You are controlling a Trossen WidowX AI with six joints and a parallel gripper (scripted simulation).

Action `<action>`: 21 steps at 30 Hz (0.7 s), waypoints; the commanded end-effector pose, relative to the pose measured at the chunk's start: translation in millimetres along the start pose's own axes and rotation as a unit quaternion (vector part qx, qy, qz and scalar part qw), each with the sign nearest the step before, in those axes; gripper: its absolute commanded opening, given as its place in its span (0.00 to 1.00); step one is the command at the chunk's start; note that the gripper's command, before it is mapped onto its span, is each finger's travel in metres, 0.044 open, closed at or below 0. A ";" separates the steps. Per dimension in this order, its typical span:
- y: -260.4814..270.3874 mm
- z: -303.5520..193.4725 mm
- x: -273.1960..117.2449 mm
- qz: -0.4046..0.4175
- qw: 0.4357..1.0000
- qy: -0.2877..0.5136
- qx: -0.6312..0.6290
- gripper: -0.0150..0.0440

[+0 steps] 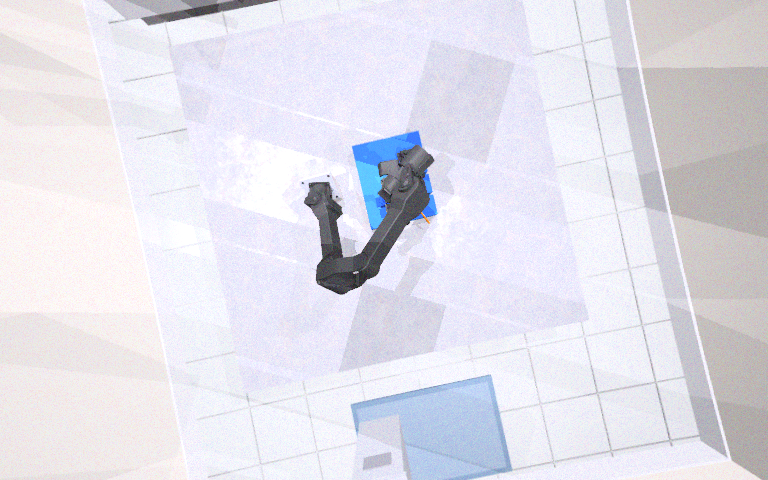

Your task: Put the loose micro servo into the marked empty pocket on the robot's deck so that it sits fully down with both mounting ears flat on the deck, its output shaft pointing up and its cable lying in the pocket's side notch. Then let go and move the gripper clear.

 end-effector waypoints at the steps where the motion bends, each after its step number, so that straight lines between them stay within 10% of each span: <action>1: 1.0 -0.1 -0.3 0.002 1.000 0.000 -0.024 0.25; 21: -6.8 65.0 -0.8 0.002 1.000 -0.001 -0.023 0.25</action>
Point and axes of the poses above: the point midway between the two fingers, 35 mm back from their tips, its own x axis out along the fingers, its own y axis across the jaws, z = x × y, the point moved 2 cm from there along -x, back along the fingers, and after that the axes turned 9 degrees about -x, right-handed, at the moved point
